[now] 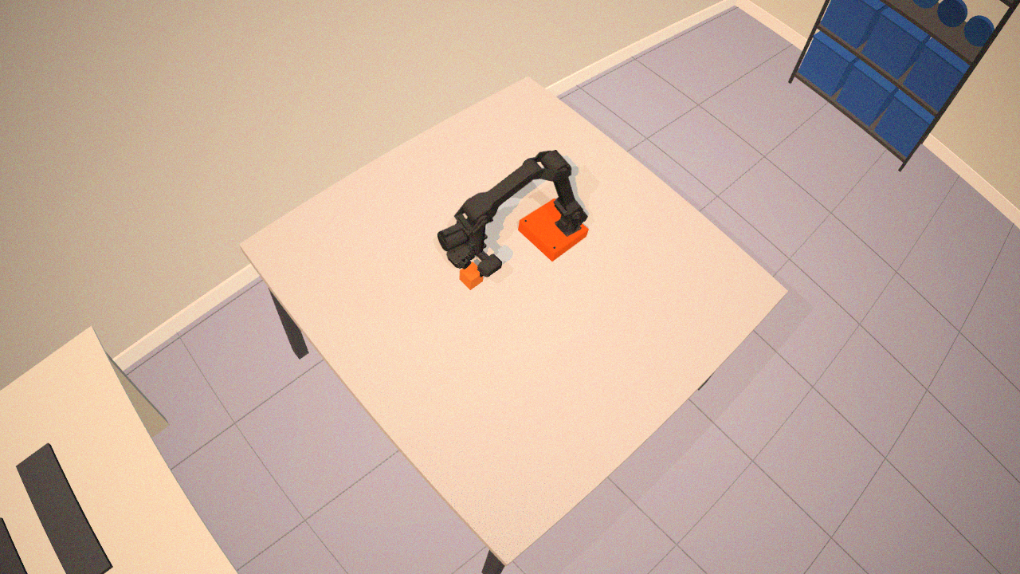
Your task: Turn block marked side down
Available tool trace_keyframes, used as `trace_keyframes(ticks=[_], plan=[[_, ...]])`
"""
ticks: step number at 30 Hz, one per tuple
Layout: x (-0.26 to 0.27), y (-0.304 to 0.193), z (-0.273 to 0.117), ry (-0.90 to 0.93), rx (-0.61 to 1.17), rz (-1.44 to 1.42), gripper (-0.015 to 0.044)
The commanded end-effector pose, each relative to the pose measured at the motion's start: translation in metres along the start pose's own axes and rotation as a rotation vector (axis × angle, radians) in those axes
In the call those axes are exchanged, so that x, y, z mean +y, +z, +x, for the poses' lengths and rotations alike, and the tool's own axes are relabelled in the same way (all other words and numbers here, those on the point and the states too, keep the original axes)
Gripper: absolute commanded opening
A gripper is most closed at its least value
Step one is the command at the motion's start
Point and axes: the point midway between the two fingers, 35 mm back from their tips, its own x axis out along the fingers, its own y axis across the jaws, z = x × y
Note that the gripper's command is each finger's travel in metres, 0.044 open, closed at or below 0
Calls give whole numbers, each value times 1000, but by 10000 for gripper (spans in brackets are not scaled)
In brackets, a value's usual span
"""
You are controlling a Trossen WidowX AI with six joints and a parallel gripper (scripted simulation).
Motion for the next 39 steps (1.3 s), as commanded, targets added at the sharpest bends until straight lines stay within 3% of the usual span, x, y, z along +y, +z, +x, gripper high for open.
trace_keyframes(ticks=[1, 34, 39], plan=[[0, -3, 17, -1, 17, 4, 440], [0, -4, 54, -1, 17, 4, 440], [0, -4, 54, -1, 17, 4, 309]])
